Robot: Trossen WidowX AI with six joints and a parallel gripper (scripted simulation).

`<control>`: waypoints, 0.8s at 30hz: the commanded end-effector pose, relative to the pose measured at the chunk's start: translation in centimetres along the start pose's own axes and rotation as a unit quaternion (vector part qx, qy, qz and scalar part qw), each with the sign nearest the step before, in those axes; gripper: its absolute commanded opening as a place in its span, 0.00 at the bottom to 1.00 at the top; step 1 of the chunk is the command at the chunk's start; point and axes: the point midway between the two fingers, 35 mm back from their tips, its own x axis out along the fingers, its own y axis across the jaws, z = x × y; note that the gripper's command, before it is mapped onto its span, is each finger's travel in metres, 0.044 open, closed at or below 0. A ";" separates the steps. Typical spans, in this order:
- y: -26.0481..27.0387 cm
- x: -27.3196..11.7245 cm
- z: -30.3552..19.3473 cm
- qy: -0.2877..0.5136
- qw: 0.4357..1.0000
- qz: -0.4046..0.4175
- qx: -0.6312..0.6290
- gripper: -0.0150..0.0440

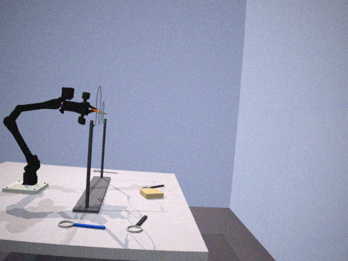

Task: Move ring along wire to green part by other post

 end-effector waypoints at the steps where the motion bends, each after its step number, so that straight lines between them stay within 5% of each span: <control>1: 0.3 -0.1 0.0 0.000 1.000 -0.003 -0.007 0.00; 24: -1.6 0.0 0.4 -0.020 0.981 -0.093 -0.168 0.00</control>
